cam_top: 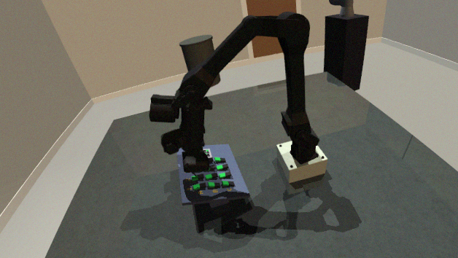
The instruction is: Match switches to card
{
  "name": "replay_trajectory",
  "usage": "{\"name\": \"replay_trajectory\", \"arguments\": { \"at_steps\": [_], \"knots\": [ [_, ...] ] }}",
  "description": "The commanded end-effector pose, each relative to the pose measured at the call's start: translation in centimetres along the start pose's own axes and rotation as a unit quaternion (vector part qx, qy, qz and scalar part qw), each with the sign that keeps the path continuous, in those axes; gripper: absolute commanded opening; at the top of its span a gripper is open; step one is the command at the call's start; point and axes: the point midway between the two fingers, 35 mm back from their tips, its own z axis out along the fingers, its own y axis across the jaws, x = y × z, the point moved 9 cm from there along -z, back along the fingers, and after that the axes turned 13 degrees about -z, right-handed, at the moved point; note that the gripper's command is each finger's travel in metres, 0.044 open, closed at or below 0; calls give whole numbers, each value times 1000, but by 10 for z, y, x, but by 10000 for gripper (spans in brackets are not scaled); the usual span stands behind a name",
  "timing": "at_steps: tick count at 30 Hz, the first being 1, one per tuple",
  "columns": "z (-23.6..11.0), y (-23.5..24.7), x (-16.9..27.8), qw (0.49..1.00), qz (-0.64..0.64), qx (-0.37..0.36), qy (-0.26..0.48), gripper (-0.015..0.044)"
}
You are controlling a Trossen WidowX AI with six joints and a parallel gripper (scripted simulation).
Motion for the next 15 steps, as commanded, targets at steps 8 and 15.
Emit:
{"name": "replay_trajectory", "arguments": {
  "at_steps": [8, 15],
  "knots": [
    [3, 1, 1, 1000, -1, -2, 1, 0],
    [3, 1, 1, 1000, -1, -2, 1, 0]
  ]
}}
